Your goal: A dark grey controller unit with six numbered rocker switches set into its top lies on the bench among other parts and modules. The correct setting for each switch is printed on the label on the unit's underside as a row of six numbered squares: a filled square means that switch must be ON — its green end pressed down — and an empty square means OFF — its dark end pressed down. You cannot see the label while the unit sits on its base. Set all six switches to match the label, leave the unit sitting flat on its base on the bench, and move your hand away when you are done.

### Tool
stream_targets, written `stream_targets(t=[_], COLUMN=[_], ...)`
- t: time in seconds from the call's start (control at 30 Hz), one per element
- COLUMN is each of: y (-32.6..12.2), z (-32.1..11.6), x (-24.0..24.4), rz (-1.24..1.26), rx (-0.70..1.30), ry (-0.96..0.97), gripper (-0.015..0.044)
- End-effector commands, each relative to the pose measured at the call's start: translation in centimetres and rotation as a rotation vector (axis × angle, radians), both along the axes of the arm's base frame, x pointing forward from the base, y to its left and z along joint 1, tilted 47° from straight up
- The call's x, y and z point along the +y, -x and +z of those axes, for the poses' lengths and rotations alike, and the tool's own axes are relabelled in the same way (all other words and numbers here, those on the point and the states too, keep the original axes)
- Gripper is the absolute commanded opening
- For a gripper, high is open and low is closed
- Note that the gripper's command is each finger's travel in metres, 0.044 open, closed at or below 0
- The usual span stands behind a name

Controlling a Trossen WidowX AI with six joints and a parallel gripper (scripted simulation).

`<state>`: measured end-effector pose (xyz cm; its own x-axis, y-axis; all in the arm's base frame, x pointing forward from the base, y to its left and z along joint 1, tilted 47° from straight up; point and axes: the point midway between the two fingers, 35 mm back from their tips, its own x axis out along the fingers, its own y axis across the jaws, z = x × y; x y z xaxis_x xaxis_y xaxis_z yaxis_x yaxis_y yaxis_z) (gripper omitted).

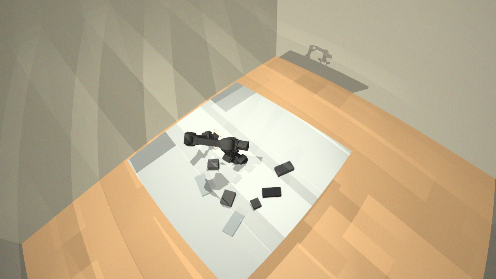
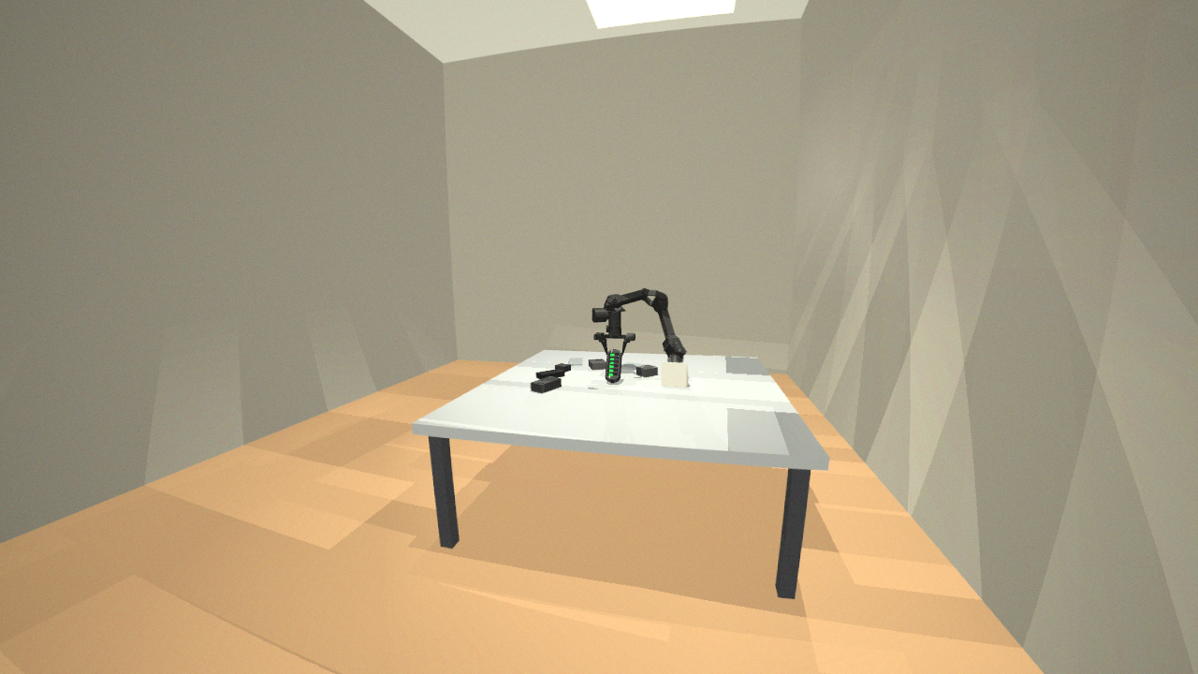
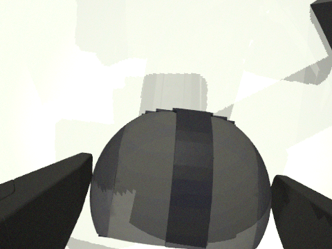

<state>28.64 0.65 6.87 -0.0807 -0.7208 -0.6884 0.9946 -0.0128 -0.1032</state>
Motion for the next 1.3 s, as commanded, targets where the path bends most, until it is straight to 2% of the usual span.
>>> stream_targets(t=[0.0,1.27], y=[0.1,0.0], z=[0.1,0.7], x=[-0.4,-3.3], rz=[0.003,0.003], rx=[0.004,0.003], ry=[0.0,0.001], gripper=[0.0338,0.0338])
